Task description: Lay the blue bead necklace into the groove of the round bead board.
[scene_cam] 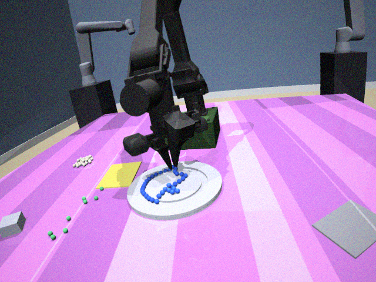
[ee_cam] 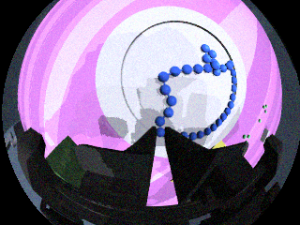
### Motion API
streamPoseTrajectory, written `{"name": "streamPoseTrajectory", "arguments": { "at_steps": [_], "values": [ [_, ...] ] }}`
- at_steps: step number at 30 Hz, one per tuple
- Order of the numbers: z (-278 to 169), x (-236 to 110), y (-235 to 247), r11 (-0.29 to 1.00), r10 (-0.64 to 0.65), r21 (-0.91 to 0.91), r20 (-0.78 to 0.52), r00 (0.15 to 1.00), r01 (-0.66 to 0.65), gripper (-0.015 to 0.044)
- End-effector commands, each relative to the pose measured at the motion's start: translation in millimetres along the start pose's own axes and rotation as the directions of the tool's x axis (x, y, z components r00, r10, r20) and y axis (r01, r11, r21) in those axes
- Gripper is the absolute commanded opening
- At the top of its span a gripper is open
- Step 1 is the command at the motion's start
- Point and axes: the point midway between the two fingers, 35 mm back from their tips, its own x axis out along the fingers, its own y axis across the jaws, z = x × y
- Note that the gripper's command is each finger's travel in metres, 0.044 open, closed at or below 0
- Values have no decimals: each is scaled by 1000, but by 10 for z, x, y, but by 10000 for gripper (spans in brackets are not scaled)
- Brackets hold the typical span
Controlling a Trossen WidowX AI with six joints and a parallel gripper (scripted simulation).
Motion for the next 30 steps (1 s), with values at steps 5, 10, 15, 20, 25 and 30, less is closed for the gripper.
{"name": "streamPoseTrajectory", "arguments": {
  "at_steps": [5, 10, 15, 20, 25, 30],
  "values": [
    [2, -2, -2, 1000, -1, 0, 1, 1000, 1, 184],
    [2, -2, -2, 1000, -1, 0, 1, 1000, 1, 315],
    [-8, -13, 9, 1000, 4, 0, -4, 1000, -4, 440],
    [-8, -55, 8, 1000, 5, 4, -6, 1000, -5, 440],
    [-8, -55, 8, 1000, 5, 4, -6, 1000, -5, 440],
    [-8, -55, 8, 1000, 5, 4, -6, 1000, -5, 440]
  ]
}}
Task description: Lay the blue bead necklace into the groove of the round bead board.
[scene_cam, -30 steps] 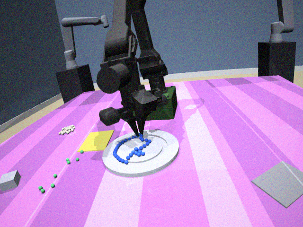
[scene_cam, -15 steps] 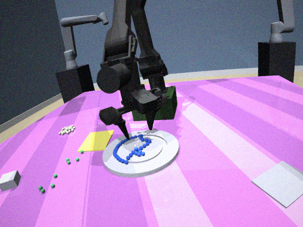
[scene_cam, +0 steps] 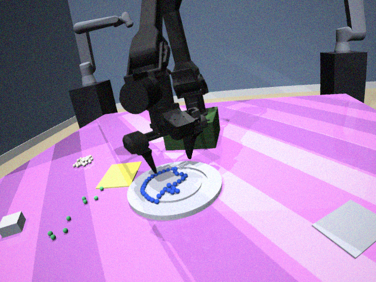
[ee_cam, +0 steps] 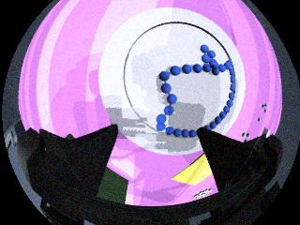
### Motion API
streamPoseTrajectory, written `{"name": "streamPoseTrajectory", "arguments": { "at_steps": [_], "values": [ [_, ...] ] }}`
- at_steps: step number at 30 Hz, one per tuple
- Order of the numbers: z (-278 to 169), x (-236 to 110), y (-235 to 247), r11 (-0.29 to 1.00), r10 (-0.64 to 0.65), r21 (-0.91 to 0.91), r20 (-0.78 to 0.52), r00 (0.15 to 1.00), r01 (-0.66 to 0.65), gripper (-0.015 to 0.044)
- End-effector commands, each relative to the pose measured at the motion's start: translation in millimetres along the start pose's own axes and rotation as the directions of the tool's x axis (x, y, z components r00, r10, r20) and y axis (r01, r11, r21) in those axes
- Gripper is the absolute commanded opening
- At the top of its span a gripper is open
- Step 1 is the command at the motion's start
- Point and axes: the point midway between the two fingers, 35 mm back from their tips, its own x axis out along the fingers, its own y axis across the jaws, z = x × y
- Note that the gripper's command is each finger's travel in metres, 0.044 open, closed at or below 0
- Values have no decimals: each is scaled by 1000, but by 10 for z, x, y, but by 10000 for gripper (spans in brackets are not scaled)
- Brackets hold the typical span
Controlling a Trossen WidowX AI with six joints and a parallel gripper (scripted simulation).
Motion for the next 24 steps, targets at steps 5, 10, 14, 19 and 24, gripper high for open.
{"name": "streamPoseTrajectory", "arguments": {
  "at_steps": [5, 10, 14, 19, 24],
  "values": [
    [0, -5, 0, 1000, 0, 5, -1, 1000, 0, 440],
    [61, -164, -8, 990, 0, 141, 0, 1000, 0, 335],
    [113, -330, -6, 962, 0, 274, 1, 1000, 0, 230],
    [113, -330, -6, 962, 0, 274, 1, 1000, 0, 120],
    [113, -216, -6, 962, 0, 274, 1, 1000, 0, 120]
  ]
}}
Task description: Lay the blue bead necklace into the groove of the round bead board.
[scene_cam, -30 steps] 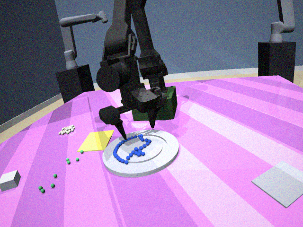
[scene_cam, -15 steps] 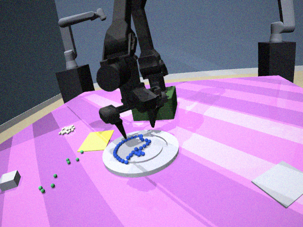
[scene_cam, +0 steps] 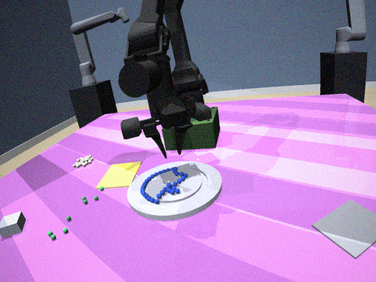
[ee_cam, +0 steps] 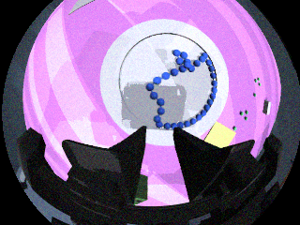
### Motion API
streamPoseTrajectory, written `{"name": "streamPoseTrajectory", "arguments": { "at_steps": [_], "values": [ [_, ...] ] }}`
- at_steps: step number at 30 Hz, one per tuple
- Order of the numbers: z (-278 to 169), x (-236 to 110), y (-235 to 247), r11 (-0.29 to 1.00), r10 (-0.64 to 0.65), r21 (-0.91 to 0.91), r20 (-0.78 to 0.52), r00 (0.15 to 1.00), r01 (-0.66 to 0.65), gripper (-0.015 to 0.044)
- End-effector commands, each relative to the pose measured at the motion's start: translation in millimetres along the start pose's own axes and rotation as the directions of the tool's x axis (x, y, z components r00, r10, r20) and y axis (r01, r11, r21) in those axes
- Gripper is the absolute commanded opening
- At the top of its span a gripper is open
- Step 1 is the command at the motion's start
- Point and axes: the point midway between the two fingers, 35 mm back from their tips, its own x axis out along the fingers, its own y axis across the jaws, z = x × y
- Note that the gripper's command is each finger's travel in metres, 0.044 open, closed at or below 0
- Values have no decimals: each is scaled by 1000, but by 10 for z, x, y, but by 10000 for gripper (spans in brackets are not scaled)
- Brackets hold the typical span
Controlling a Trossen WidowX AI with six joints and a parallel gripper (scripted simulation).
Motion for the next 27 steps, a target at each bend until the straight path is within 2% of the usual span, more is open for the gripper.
{"name": "streamPoseTrajectory", "arguments": {
  "at_steps": [1, 7, 27],
  "values": [
    [-9, 115, 7, 1000, 1, 11, -6, 1000, -1, 120],
    [21, 58, -10, 1000, -5, 3, 8, 1000, 5, 120],
    [-13, 367, 8, 1000, 1, 11, -6, 1000, -1, 120]
  ]
}}
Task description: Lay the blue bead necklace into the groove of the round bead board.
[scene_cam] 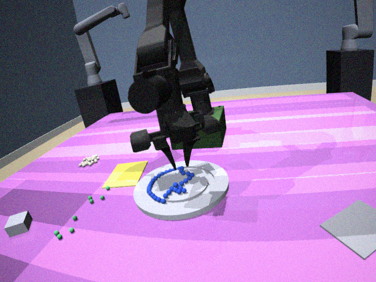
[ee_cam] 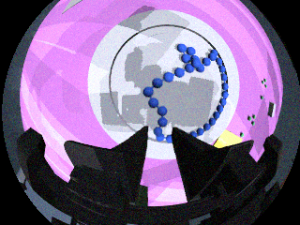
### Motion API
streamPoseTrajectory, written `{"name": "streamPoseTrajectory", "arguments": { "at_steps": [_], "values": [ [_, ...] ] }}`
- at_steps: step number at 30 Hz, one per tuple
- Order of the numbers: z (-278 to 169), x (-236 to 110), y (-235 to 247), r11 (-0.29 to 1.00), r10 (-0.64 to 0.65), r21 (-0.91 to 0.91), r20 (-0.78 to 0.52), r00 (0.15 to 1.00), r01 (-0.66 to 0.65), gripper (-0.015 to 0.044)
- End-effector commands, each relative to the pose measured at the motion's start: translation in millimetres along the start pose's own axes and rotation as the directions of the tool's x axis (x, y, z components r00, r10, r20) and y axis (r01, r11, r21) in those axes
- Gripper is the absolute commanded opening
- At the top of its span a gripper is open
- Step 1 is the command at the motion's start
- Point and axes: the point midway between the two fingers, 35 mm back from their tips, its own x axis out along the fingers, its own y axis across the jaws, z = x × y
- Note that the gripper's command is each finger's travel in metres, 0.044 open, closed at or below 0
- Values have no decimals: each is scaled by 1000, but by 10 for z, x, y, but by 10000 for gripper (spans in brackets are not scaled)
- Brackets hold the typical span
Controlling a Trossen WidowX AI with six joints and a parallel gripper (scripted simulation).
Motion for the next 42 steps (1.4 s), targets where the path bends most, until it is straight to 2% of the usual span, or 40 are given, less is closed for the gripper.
{"name": "streamPoseTrajectory", "arguments": {
  "at_steps": [1, 8, 13, 42],
  "values": [
    [-34, 76, 17, 1000, 6, 1, -13, 1000, -6, 120],
    [-34, 76, 17, 1000, 6, 1, -13, 1000, -6, 120],
    [-20, 54, 12, 1000, 4, 1, -6, 1000, -4, 0],
    [-20, 54, 12, 1000, 4, 1, -6, 1000, -4, 0]
  ]
}}
